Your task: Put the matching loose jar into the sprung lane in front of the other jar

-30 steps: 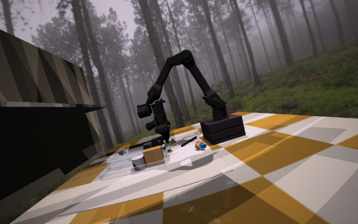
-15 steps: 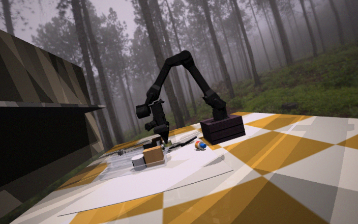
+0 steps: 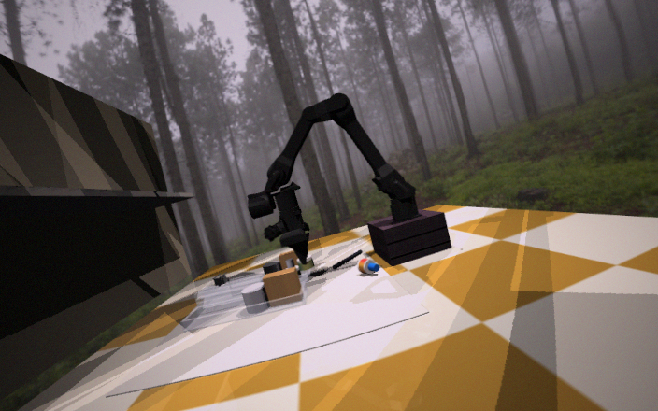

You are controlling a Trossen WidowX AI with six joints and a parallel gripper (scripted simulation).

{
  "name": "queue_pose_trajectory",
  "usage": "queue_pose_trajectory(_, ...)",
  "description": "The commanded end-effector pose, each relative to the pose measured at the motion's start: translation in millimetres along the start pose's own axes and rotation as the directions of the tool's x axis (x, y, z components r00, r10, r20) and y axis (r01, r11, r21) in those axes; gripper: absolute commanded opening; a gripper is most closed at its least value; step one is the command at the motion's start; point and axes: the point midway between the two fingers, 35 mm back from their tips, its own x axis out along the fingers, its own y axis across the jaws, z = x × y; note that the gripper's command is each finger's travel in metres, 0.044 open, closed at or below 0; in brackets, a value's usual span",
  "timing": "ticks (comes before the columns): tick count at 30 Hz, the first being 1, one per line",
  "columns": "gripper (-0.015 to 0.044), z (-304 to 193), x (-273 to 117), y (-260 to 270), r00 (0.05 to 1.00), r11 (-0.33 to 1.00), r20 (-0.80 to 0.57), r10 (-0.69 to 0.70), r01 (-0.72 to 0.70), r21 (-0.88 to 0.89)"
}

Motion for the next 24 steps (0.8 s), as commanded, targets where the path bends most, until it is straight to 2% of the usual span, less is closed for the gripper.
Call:
queue_pose_trajectory(1,0.0000,9.5,-0.9,0.2,1.000,1.000,0.022,0.001,0.000,-0.006)
queue_pose_trajectory(24,0.0000,18.5,-1.4,0.2,1.000,1.000,0.023,0.001,0.000,-0.006)
